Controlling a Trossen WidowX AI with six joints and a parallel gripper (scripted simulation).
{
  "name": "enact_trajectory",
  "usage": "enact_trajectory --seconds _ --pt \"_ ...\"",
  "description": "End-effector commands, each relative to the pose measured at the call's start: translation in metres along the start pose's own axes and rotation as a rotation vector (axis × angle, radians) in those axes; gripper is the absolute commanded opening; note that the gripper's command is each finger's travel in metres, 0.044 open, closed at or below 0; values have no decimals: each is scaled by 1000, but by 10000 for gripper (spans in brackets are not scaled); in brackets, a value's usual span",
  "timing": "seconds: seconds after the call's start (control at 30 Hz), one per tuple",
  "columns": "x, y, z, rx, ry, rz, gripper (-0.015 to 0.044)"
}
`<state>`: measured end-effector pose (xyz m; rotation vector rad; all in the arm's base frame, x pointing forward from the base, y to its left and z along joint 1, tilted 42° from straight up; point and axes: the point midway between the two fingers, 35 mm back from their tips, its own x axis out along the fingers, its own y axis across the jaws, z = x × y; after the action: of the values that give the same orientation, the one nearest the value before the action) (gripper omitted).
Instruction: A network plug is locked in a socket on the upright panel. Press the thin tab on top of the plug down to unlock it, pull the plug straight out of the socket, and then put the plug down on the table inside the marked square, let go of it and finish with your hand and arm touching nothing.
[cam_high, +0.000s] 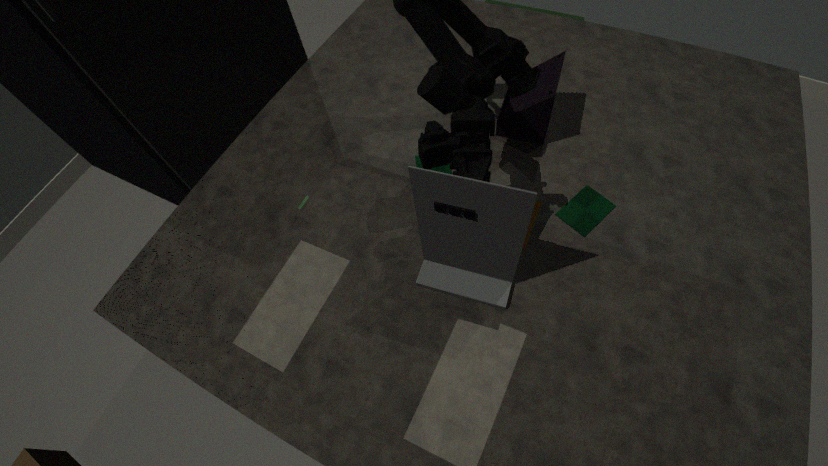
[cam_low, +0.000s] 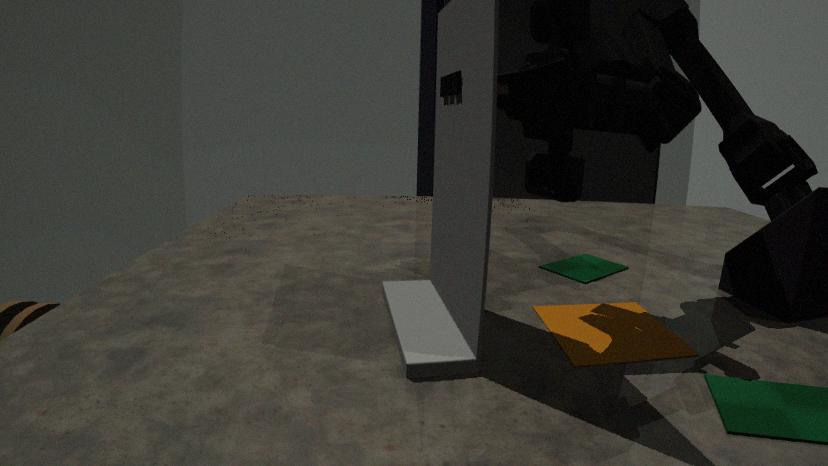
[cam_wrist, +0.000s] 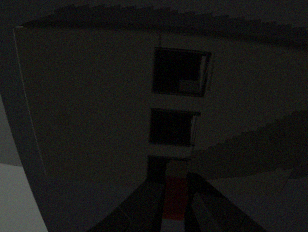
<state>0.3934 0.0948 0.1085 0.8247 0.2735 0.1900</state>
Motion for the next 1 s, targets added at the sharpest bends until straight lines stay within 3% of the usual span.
enact_trajectory --seconds 0.0,0.97 --pt "-4 0 -1 -3 3 1 0" --pt "-20 0 -8 -3 4 0 0"
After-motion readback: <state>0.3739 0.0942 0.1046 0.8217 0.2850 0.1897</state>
